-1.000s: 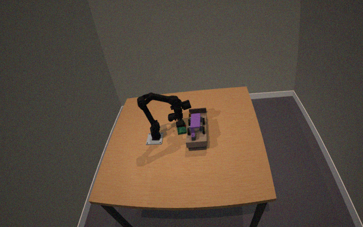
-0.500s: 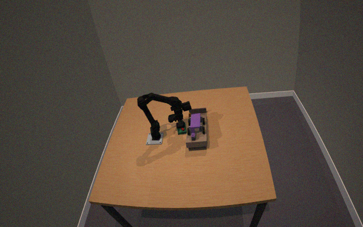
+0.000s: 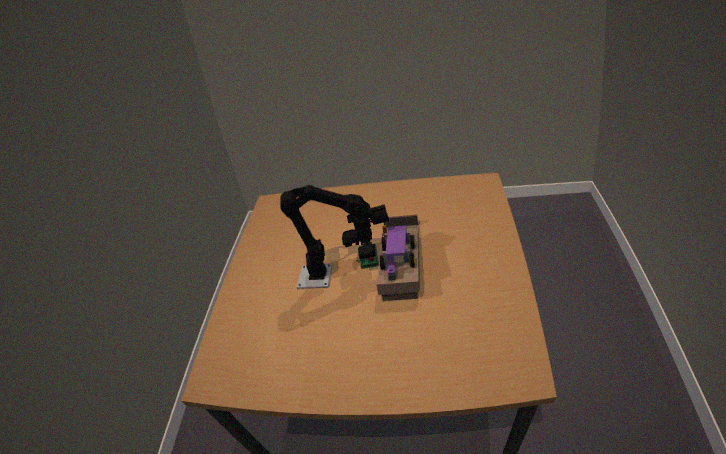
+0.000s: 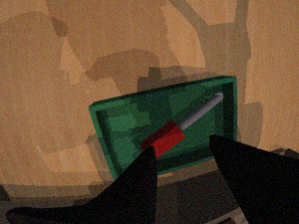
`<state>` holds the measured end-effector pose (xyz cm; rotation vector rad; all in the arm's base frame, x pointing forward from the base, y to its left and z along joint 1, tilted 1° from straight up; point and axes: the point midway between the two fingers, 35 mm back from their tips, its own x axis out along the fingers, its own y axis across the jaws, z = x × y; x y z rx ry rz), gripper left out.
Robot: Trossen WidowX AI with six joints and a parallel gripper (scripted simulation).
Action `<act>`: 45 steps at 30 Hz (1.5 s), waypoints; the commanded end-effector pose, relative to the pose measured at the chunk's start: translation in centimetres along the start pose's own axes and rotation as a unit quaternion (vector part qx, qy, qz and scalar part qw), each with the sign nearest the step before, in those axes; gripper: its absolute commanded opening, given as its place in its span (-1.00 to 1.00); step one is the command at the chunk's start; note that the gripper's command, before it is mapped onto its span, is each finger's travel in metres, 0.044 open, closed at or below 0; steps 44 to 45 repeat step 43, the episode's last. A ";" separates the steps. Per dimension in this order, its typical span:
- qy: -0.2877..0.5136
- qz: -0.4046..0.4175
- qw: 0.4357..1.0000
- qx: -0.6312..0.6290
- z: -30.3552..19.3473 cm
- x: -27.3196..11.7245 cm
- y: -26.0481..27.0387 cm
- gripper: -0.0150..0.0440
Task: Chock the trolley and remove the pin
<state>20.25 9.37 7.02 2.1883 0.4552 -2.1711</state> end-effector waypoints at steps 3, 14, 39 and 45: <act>-0.003 -0.002 1.000 -0.002 0.0 0.3 0.3 0.15; 0.000 0.000 1.000 0.000 0.0 0.3 0.5 0.60; -0.003 -0.002 1.000 -0.002 0.4 -5.3 -0.1 1.00; -0.003 -0.002 1.000 -0.002 0.4 -6.4 -0.3 1.00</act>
